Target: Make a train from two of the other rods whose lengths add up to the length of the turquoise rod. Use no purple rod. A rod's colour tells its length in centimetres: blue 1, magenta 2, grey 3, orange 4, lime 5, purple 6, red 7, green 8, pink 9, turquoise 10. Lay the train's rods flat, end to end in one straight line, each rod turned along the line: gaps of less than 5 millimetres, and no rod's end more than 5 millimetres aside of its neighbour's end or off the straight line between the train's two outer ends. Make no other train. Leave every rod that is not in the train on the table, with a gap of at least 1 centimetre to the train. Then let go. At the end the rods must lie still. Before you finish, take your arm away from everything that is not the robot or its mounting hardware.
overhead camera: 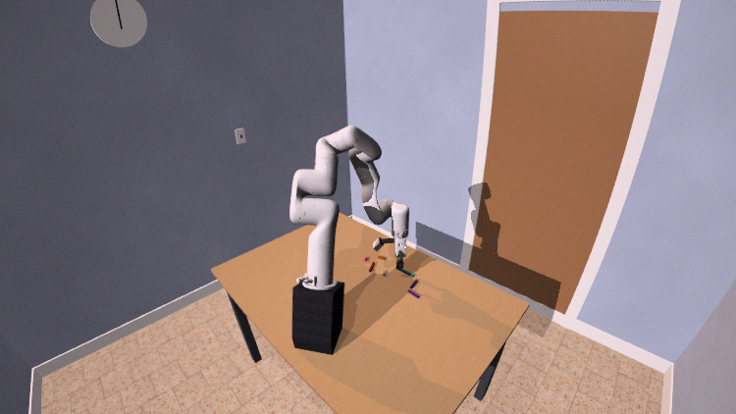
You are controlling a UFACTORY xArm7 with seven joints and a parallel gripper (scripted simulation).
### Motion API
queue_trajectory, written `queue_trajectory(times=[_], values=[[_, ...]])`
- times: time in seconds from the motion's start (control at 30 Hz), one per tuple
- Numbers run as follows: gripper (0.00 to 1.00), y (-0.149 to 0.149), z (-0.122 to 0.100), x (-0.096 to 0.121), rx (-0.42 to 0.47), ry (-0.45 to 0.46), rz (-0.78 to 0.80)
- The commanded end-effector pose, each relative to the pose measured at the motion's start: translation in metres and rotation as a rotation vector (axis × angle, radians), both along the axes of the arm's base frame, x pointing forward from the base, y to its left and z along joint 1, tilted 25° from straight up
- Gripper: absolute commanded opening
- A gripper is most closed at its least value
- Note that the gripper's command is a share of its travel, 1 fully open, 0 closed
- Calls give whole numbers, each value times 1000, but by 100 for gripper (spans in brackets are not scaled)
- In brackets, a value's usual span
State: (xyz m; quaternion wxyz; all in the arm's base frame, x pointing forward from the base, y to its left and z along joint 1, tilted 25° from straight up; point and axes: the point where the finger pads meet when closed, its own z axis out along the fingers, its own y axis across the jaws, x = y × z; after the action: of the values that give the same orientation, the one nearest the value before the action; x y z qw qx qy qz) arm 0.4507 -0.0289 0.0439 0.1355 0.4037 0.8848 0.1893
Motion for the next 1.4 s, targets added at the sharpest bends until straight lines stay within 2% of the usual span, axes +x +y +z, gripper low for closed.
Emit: queue_trajectory(times=[0.0, 0.17, 0.23, 0.27, 0.73, 0.8, 0.83, 1.3, 1.37], values=[[100, 5, 1, -3, 57, 53, -149], [100, 10, 1, -6, 107, 81, -266], [100, 10, 1, -6, 107, 81, -266], [100, 13, 2, -8, 137, 98, -334], [100, 25, 2, -17, 273, 176, -650], [100, 25, 2, -17, 273, 176, -650], [100, 28, 2, -19, 302, 193, -718], [100, 39, 1, -29, 437, 273, -1033], [100, 39, 1, -29, 437, 273, -1033]])
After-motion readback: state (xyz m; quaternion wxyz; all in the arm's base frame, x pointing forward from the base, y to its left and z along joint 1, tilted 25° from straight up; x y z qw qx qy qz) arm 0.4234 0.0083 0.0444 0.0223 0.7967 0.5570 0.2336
